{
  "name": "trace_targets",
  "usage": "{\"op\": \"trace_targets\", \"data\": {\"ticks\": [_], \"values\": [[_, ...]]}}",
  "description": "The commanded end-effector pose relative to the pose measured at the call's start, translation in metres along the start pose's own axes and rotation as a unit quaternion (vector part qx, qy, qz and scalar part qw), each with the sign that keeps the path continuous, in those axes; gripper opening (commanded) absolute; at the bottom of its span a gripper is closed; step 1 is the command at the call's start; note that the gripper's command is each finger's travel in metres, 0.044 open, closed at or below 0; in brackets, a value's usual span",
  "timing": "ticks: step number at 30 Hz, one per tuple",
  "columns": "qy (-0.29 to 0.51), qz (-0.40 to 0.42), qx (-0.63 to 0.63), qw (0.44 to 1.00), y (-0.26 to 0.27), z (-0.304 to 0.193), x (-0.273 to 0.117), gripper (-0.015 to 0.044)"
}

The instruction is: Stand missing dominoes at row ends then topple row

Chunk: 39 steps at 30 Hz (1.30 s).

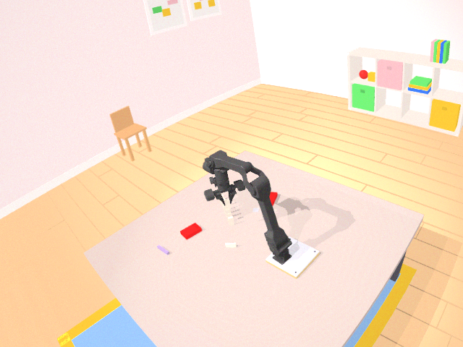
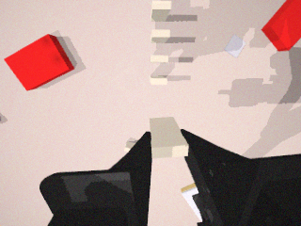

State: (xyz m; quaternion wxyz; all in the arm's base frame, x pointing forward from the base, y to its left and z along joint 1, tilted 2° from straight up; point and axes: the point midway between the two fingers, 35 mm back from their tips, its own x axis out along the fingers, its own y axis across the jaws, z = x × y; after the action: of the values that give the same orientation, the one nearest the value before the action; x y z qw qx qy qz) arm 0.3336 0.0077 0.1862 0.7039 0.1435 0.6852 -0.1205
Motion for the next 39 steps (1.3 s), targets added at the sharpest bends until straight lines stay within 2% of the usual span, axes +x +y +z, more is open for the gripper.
{"op": "trace_targets", "data": {"ticks": [1,8,39], "values": [[-0.001,0.002,0.038,0.999,-0.005,-0.001,0.000,0.0107],[-0.001,0.002,0.038,0.999,-0.005,-0.001,0.003,0.0107],[-0.001,0.002,0.038,0.999,-0.004,-0.001,0.130,0.0107]]}}
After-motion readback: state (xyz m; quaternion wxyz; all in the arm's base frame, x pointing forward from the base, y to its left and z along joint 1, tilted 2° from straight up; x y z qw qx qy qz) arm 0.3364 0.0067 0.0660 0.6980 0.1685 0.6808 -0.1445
